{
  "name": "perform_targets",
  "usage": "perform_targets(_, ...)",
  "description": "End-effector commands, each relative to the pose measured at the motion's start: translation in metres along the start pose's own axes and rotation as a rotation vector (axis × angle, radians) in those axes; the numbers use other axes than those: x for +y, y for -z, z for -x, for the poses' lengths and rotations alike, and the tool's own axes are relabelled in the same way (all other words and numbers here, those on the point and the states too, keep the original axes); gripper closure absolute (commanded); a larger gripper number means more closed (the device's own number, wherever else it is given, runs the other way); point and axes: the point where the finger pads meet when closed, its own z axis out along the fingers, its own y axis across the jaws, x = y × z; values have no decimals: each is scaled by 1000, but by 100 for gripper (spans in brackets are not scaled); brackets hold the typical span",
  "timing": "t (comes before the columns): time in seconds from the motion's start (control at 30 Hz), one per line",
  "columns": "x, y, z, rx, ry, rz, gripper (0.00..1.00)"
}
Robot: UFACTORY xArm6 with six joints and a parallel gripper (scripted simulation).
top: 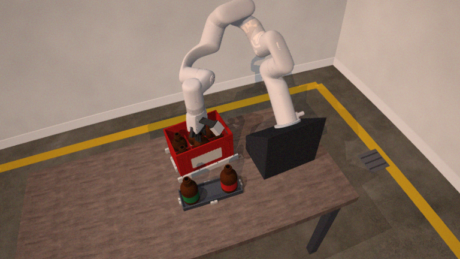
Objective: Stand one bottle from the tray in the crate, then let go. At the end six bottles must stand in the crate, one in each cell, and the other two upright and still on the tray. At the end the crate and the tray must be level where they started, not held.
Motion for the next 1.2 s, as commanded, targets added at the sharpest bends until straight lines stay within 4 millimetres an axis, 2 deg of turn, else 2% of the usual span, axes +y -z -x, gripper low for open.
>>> perform_targets(0.0,1,-4,1,-2,-1,3,100)
perform_targets(0.37,1,-14,1,-2,-1,3,100)
perform_targets(1.17,1,-16,1,-2,-1,3,100)
